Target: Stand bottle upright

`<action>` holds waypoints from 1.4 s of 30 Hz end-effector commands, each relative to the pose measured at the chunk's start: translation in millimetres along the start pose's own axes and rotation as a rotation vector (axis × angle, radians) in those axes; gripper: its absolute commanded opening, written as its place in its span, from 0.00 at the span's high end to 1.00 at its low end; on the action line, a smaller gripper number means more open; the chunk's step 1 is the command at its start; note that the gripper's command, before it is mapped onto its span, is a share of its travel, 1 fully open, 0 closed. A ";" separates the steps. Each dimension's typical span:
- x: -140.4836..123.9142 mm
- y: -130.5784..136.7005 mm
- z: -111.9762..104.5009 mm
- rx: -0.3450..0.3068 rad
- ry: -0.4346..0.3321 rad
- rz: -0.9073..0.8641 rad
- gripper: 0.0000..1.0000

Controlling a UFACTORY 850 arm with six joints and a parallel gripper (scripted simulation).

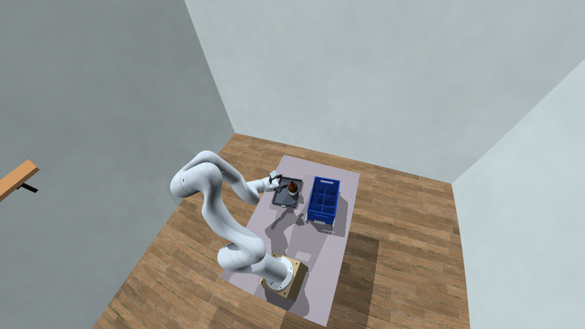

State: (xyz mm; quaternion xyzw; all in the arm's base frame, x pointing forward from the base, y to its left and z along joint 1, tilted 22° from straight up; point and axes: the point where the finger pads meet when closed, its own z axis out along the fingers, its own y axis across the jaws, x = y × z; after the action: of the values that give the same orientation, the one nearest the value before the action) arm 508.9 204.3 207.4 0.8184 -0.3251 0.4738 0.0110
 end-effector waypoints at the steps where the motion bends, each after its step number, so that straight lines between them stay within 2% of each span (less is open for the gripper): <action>1: 7.2 -0.5 -2.5 0.000 0.001 0.001 0.00; 15: 21.2 -0.5 -7.6 0.000 0.001 0.001 0.00; 28: 23.6 -0.5 -8.5 0.000 0.001 0.001 0.00; 29: 23.6 -0.5 -8.5 0.000 0.001 0.001 1.00; 42: 23.6 -0.5 -8.5 0.000 0.001 0.001 1.00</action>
State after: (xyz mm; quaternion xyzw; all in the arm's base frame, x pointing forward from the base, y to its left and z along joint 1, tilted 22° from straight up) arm 510.2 195.1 230.0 0.8185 -0.3251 0.4736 0.0111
